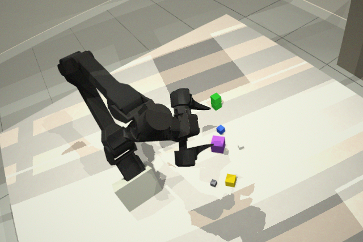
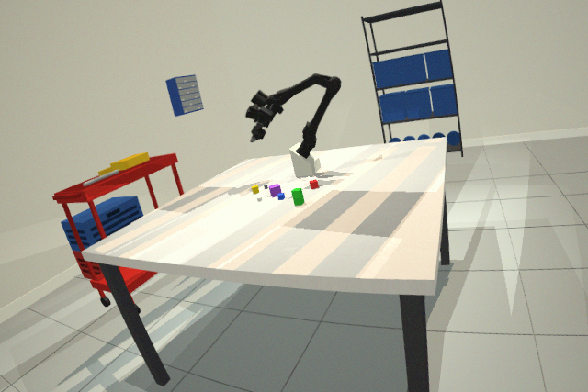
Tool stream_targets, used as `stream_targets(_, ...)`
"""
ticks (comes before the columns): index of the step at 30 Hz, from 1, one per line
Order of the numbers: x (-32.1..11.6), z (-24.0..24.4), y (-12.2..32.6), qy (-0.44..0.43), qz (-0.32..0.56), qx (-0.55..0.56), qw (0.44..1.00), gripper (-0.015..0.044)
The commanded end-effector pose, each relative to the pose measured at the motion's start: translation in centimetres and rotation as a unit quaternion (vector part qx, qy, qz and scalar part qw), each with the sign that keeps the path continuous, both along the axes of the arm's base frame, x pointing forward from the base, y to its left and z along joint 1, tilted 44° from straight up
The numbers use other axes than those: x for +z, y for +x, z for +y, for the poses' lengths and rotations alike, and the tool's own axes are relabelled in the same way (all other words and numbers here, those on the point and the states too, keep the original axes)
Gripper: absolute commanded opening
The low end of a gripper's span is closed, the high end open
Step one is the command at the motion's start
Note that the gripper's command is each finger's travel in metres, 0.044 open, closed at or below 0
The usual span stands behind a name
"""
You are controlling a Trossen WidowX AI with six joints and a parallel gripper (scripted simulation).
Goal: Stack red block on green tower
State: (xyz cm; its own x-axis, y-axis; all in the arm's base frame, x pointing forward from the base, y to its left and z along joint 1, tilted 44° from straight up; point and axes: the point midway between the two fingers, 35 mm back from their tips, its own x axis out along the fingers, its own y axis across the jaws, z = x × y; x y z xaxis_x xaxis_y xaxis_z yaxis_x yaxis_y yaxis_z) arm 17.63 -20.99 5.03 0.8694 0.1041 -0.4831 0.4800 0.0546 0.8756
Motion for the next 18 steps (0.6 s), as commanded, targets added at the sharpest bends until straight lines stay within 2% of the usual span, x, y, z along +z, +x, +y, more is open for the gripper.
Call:
stream_targets(1,0.4,1.5,1.7,-0.026,0.014,0.059,0.998,0.0440)
stream_targets(9,0.9,5.4,4.6,-0.083,0.030,0.188,0.978,0.0440)
stream_targets(18,1.6,10.3,7.0,-0.144,0.027,0.336,0.930,0.0440)
